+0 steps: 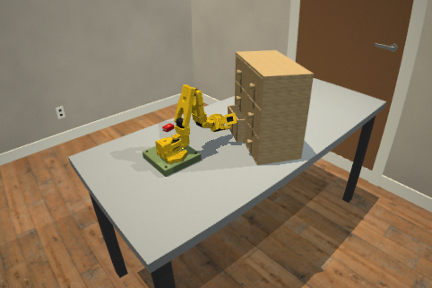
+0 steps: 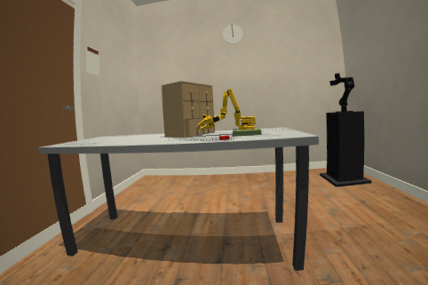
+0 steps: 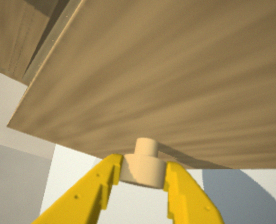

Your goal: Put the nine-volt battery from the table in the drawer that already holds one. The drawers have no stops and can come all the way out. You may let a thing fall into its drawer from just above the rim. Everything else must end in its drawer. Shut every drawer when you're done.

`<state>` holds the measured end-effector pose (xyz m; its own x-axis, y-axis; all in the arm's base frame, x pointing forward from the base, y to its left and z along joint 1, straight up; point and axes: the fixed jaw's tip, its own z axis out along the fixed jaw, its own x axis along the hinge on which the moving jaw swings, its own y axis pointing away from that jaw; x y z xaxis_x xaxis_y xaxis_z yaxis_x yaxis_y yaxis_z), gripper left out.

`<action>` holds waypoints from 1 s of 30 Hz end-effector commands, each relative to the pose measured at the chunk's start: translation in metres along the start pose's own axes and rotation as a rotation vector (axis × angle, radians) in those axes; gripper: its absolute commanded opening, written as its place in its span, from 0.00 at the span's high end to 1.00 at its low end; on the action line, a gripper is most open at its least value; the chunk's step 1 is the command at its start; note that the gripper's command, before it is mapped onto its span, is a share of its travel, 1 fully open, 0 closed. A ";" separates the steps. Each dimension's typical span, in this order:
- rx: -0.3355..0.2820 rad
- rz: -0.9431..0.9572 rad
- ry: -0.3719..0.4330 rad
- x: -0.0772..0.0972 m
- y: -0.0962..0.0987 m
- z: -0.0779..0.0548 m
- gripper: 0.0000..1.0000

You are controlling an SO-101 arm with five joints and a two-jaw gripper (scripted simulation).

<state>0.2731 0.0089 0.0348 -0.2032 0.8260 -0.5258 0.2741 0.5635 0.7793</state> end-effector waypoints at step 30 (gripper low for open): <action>-0.024 -0.014 0.042 0.013 0.004 -0.010 1.00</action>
<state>0.2654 0.0139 0.0341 -0.2210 0.8221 -0.5247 0.2659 0.5684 0.7786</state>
